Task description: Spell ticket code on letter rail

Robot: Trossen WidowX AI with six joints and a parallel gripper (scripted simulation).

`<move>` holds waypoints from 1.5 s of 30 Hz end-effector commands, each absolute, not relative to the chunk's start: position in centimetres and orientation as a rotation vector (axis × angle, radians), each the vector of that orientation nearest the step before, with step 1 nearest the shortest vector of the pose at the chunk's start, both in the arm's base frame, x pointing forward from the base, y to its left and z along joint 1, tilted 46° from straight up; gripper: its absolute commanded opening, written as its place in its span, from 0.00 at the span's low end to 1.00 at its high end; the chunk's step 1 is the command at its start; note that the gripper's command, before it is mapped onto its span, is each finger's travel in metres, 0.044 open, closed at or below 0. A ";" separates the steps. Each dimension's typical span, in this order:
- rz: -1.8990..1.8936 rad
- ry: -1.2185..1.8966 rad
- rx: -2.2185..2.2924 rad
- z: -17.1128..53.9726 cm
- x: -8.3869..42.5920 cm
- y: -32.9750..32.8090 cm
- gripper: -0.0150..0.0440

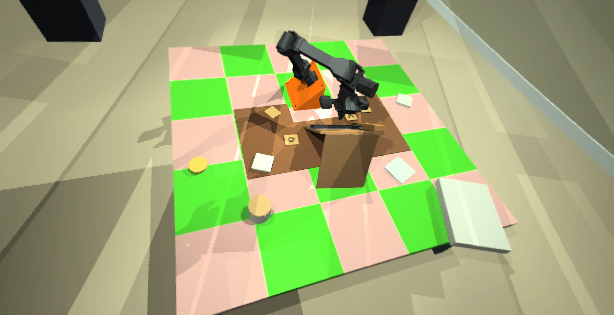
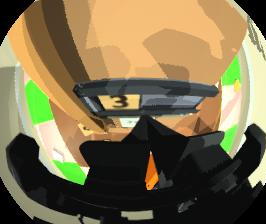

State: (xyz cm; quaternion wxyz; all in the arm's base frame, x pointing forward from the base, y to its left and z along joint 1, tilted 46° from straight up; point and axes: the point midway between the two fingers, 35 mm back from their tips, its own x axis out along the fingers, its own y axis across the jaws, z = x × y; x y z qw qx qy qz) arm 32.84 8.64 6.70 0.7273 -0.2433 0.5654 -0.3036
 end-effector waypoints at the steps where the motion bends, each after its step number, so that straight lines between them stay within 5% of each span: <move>1: -0.697 1.292 -0.525 6.8 32.7 8.4 0.25; 45: -0.698 1.291 -0.525 6.1 34.0 7.3 0.25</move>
